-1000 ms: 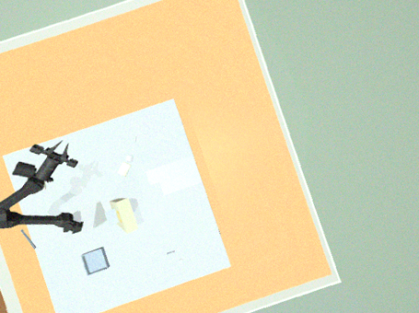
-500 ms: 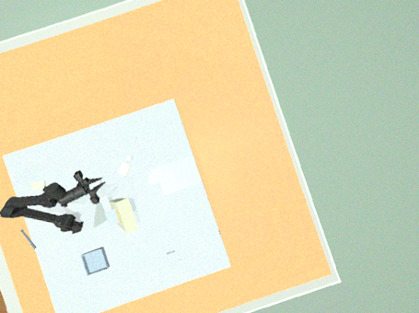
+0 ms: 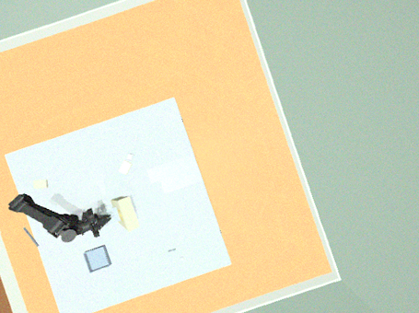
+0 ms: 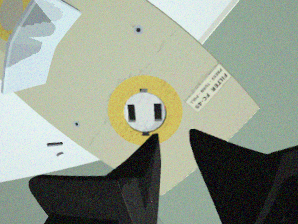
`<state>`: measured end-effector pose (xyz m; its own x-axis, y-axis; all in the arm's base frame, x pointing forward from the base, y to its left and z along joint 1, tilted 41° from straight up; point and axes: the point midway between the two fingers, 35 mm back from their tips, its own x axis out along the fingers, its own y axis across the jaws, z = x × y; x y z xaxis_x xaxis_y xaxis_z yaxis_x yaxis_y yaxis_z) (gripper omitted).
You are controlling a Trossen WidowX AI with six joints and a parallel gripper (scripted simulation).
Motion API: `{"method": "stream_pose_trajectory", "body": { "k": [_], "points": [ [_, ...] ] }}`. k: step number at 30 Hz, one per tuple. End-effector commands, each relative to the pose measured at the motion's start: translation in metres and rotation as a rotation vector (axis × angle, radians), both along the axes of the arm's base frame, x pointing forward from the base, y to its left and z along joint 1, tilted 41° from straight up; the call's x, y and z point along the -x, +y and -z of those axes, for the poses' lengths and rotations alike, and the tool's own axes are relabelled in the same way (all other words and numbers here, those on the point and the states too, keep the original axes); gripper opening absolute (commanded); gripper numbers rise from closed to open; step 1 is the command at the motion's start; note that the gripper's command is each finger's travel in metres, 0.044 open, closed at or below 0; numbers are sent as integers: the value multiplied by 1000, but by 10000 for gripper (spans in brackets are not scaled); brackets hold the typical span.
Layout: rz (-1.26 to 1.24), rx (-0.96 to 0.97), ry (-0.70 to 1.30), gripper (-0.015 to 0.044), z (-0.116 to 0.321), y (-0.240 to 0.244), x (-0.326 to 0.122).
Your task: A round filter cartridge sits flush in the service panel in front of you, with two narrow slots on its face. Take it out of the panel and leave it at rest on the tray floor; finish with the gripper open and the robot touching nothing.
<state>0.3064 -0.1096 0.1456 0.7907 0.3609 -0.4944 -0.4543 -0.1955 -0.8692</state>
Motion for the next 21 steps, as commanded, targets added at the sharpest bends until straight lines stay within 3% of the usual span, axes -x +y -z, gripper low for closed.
{"method": "stream_pose_trajectory", "body": {
  "k": [1, 21],
  "points": [
    [15, -93, 20, 111, 18, -8, 22],
    [13, -90, 24, 111, 27, -3, 8]
  ]
}}
